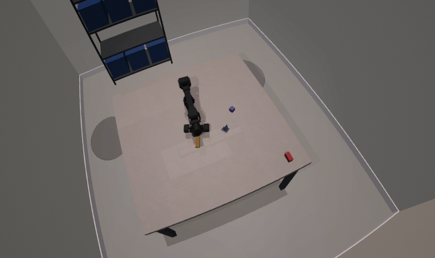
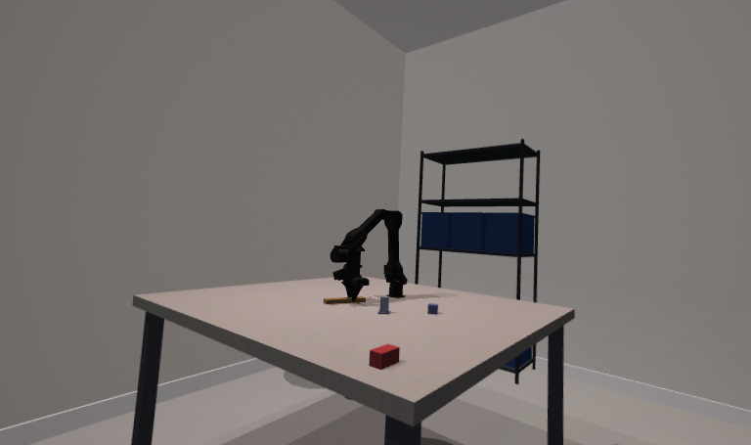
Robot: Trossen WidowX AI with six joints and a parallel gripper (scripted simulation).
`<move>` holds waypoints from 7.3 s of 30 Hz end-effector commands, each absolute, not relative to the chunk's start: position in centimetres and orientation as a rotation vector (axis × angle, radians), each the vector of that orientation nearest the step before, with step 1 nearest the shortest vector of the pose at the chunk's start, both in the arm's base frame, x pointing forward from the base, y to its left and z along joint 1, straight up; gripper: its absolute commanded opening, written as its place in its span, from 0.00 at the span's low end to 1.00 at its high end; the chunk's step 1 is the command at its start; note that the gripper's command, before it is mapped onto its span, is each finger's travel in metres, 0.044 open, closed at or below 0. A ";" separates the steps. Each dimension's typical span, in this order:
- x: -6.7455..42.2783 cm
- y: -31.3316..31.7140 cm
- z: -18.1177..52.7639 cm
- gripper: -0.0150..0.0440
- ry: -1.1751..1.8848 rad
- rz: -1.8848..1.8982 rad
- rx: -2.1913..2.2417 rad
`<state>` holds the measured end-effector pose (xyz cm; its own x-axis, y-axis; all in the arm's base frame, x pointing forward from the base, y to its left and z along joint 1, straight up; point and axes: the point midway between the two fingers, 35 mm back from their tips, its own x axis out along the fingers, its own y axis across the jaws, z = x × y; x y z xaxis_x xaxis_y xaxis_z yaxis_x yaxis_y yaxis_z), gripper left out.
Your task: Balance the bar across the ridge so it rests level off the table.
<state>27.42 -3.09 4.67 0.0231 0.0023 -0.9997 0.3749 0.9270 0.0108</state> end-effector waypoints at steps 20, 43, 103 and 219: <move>27.9 -3.2 9.8 0.25 1.527 -0.299 0.306; 27.2 -3.1 15.3 0.25 1.527 -0.303 0.306; 29.5 16.5 15.7 0.25 1.497 0.453 -0.443; 29.8 16.3 10.9 0.25 1.496 0.455 -0.446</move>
